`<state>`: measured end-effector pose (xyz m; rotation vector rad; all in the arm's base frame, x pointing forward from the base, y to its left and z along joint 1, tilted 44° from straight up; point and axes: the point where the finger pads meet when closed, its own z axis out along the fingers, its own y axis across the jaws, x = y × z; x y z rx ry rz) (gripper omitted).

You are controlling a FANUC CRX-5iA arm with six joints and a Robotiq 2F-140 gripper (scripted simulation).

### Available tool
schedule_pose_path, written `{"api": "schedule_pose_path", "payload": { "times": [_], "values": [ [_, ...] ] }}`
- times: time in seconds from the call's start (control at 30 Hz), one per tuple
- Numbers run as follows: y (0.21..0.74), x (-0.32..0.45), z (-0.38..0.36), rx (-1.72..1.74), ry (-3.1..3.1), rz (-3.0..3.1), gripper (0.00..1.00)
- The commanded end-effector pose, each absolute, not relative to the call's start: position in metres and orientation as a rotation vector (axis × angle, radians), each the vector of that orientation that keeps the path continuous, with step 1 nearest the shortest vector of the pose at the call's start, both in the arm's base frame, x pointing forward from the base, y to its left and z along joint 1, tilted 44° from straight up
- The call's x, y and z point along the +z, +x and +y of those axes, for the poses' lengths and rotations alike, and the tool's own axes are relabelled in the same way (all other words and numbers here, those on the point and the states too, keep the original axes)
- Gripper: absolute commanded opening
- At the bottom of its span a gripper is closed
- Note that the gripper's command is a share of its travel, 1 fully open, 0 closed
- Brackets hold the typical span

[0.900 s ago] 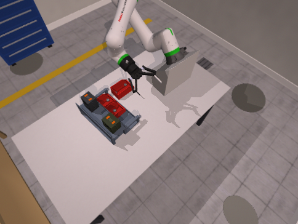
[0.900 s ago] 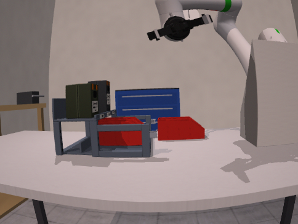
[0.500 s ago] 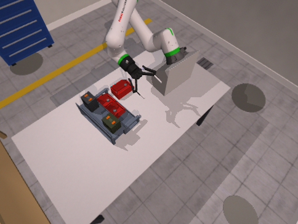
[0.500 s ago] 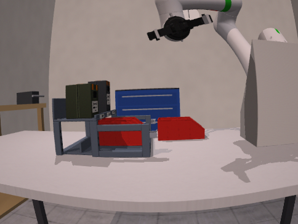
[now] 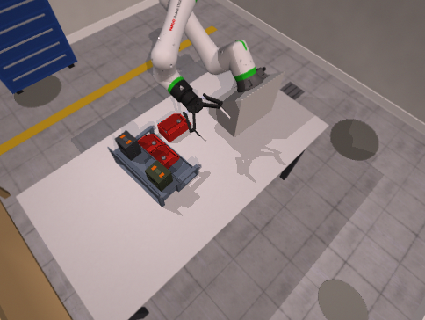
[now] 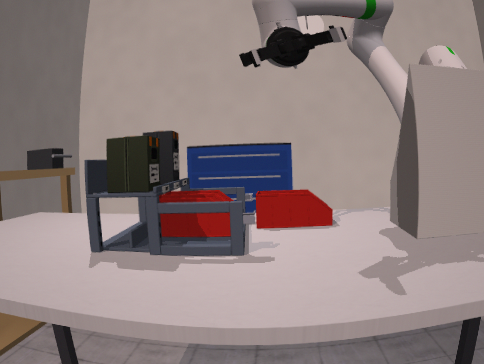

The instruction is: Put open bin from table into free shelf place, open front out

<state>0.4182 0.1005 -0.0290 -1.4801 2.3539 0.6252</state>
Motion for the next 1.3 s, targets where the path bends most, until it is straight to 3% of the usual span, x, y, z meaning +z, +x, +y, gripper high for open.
{"api": "schedule_pose_path", "payload": {
  "times": [0.0, 0.77, 1.27],
  "values": [
    [0.415, -0.030, 0.096, 0.615, -1.512, 2.346, 1.00],
    [0.362, -0.034, -0.017, 0.391, -2.277, 2.067, 1.00],
    [0.341, 0.014, -0.157, 0.210, -3.151, 1.425, 1.00]
  ]
}}
